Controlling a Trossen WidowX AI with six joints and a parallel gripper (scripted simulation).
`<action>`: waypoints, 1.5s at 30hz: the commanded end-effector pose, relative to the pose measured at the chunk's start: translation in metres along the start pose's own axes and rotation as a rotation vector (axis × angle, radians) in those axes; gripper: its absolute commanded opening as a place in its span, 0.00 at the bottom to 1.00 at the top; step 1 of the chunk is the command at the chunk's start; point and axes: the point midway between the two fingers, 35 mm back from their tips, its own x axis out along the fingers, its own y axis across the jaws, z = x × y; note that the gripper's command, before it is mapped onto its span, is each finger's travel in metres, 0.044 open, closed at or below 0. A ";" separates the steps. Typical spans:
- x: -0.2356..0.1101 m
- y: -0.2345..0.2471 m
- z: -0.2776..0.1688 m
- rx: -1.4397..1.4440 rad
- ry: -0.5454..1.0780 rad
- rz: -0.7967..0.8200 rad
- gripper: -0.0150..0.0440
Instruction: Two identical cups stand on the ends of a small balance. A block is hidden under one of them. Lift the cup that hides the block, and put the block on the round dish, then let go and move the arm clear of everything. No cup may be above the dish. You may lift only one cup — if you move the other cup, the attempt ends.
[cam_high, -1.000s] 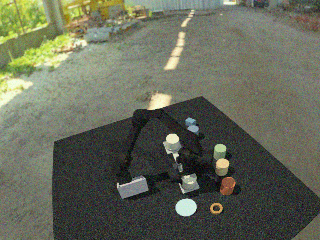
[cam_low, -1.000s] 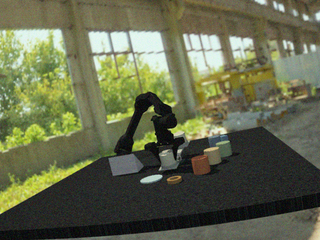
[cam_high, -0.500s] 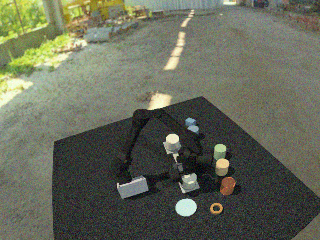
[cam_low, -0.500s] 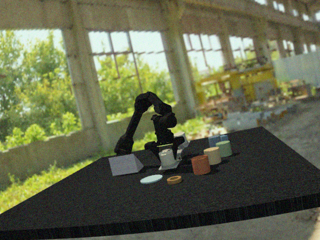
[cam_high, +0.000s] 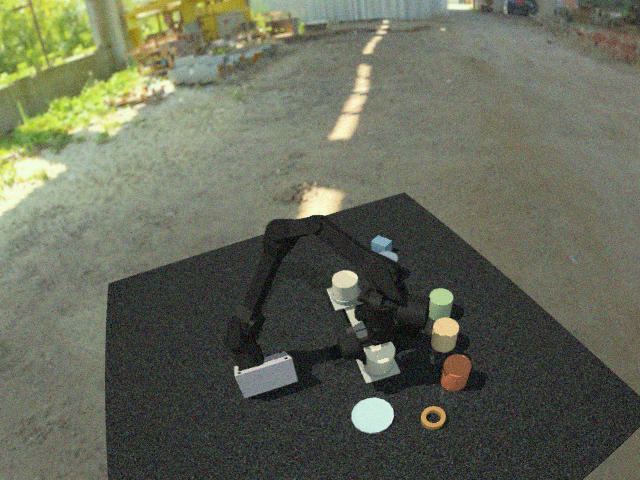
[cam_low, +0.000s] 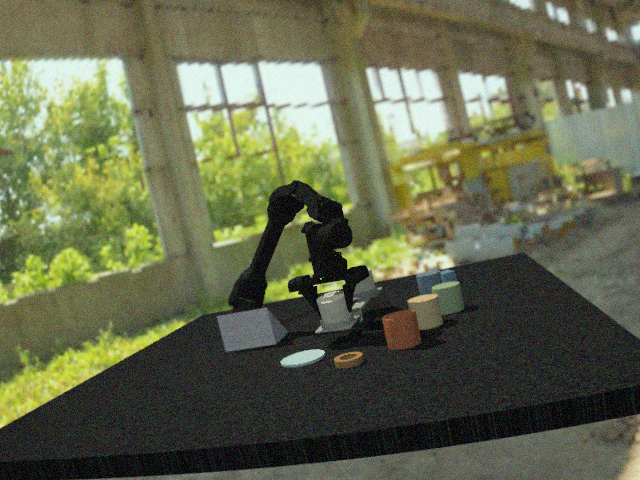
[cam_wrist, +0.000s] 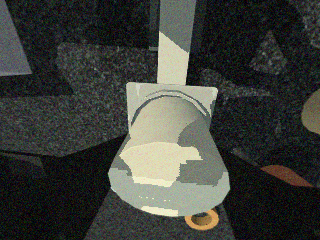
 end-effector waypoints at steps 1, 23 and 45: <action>-0.008 -0.002 -0.003 -0.003 0.007 -0.010 0.25; -0.036 -0.004 -0.004 0.011 0.007 -0.013 0.25; -0.065 -0.003 -0.004 0.025 0.006 -0.016 0.25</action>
